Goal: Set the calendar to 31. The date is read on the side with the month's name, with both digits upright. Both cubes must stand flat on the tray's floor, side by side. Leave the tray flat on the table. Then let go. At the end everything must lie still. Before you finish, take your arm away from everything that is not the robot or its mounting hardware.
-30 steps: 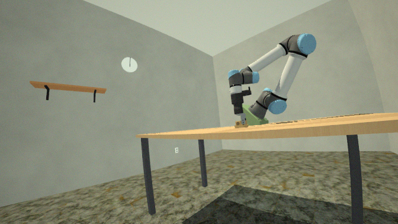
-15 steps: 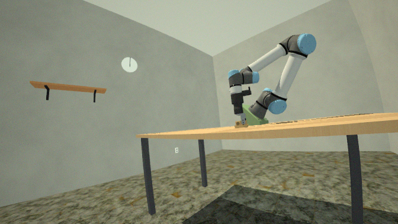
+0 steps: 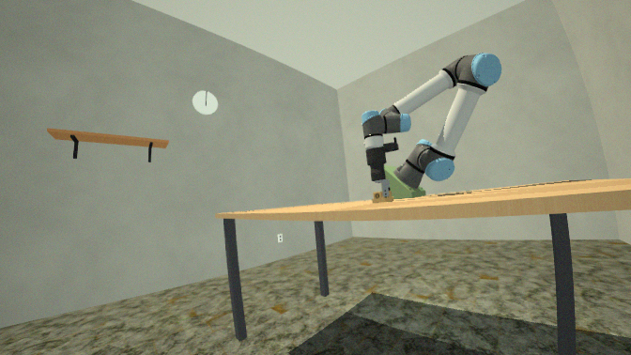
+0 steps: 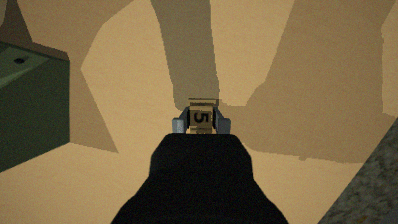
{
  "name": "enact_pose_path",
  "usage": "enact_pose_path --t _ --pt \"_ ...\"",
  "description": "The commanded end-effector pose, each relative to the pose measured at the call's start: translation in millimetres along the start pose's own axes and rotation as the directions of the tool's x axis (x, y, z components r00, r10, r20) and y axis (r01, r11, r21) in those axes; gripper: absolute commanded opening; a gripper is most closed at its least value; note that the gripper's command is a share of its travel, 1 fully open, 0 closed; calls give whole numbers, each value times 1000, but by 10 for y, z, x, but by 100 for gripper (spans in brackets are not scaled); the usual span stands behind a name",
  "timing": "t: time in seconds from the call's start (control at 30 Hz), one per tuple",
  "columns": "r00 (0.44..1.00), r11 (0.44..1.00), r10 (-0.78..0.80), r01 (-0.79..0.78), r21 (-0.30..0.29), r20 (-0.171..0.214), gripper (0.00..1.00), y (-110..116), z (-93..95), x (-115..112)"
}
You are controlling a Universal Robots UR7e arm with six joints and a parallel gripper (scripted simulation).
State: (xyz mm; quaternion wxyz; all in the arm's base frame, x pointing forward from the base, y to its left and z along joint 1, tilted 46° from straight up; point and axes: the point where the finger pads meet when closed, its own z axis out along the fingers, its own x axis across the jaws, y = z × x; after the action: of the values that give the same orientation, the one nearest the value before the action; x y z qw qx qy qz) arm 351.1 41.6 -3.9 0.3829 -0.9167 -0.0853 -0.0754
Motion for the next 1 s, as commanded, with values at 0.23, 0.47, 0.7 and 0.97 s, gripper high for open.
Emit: enact_pose_path --t 0.23,0.47,0.7,0.97 --pt "1000 1000 -1 1 -4 -3 60 11 -95 11" --pt "1000 1000 -1 1 -4 -2 60 10 -424 9" --pt "1000 1000 -1 1 -4 -2 60 9 -731 7" --pt "1000 1000 -1 1 -4 -2 60 8 -1010 6"
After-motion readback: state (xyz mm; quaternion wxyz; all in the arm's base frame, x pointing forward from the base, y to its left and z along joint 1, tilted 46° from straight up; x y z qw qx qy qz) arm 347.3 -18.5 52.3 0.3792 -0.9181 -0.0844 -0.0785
